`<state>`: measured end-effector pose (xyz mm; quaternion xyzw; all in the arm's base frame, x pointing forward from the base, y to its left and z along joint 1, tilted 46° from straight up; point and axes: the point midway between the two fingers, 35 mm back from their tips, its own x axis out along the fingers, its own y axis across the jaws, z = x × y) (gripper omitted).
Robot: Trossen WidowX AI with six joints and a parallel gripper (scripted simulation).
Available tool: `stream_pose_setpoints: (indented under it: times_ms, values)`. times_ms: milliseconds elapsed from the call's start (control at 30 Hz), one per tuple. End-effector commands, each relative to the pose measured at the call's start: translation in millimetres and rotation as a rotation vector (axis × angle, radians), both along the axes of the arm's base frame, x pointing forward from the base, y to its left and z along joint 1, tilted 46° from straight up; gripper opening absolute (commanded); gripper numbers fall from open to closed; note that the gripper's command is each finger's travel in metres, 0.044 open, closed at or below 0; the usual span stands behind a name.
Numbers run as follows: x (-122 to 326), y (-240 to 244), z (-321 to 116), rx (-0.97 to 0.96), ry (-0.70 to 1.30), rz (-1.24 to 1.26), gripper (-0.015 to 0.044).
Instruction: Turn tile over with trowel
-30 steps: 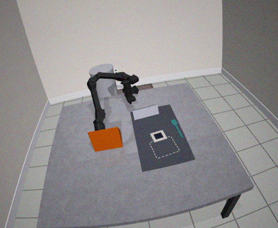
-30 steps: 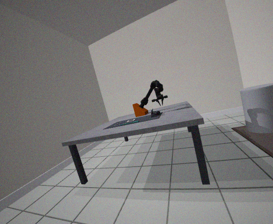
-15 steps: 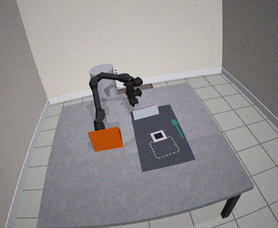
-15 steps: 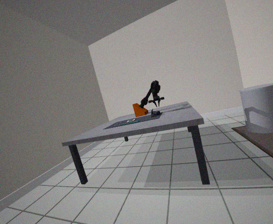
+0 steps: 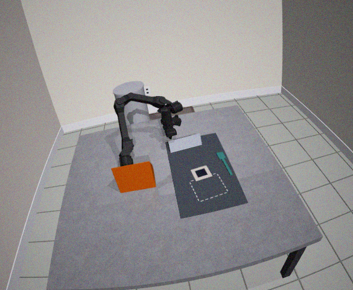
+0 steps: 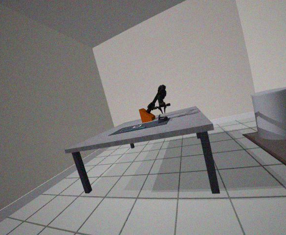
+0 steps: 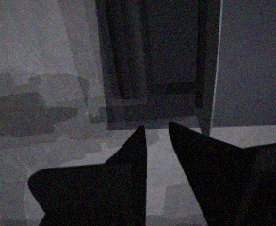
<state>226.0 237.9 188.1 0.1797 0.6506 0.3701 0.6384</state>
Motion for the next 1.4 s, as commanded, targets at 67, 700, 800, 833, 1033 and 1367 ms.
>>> stream_pose_setpoints:
  times_ms: [67, 700, 800, 833, 1033, 1367]
  values:
    - [1.5, -2.7, -8.4, 0.004, -0.002, 0.002, 0.01]
    - [10.6, -28.4, -37.0, 0.001, -0.002, 0.002, 0.01]
    - [12.0, -32.4, -41.3, 0.001, -0.002, 0.002, 0.01]
    - [12.5, -33.7, -42.8, 0.001, -0.002, 0.002, 0.01]
    - [15.8, -42.5, -52.5, 0.0, -0.002, 0.002, 0.01]
    - [21.1, -57.0, -68.3, -0.001, -0.001, 0.002, 0.01]
